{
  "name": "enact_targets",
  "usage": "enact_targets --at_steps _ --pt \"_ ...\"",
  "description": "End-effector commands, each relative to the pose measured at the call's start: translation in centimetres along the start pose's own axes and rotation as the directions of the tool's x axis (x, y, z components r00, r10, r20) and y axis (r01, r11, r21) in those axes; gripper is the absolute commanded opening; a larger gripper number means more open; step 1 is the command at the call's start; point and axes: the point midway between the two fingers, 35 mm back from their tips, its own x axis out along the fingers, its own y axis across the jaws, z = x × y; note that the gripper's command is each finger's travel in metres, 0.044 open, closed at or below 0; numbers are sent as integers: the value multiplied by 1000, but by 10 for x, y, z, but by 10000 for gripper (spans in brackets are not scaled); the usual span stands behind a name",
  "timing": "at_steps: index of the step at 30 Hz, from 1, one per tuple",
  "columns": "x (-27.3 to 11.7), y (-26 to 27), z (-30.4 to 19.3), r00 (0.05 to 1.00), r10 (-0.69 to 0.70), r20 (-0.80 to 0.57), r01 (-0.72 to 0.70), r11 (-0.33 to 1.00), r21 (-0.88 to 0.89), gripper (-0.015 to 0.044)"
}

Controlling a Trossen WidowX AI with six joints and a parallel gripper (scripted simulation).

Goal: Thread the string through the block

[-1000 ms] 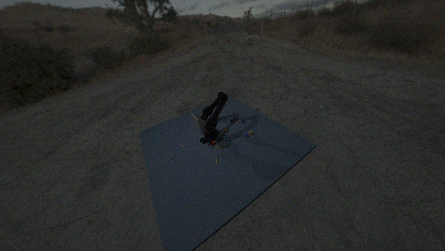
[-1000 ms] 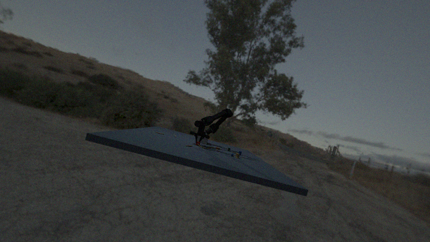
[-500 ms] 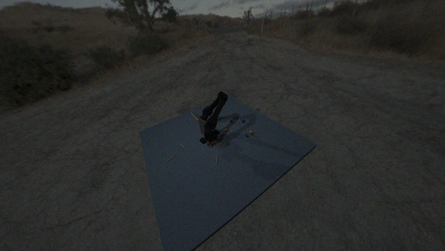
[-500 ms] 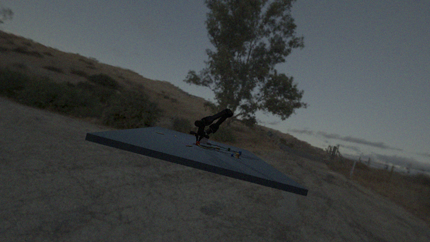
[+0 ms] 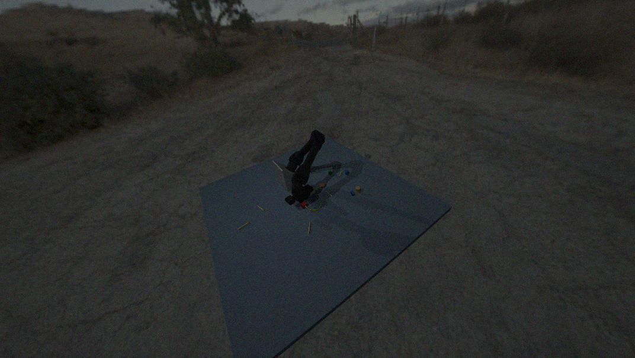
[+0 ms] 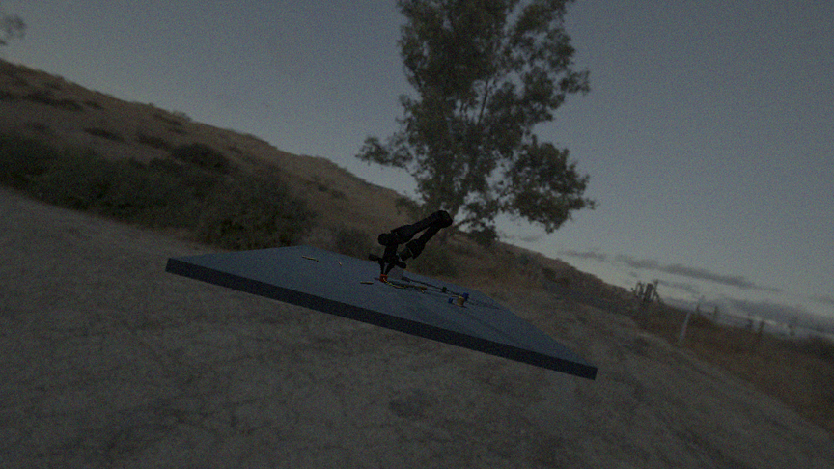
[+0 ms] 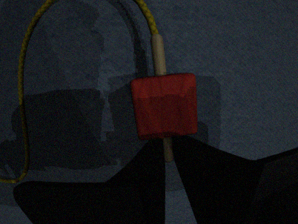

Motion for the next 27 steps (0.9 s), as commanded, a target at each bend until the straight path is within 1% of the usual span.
enact_targets --at_steps 1,27 --pt "0 1 -2 1000 1 0 -1 1000 2 0" --pt "0 1 -35 1000 4 -1 -4 1000 3 0"
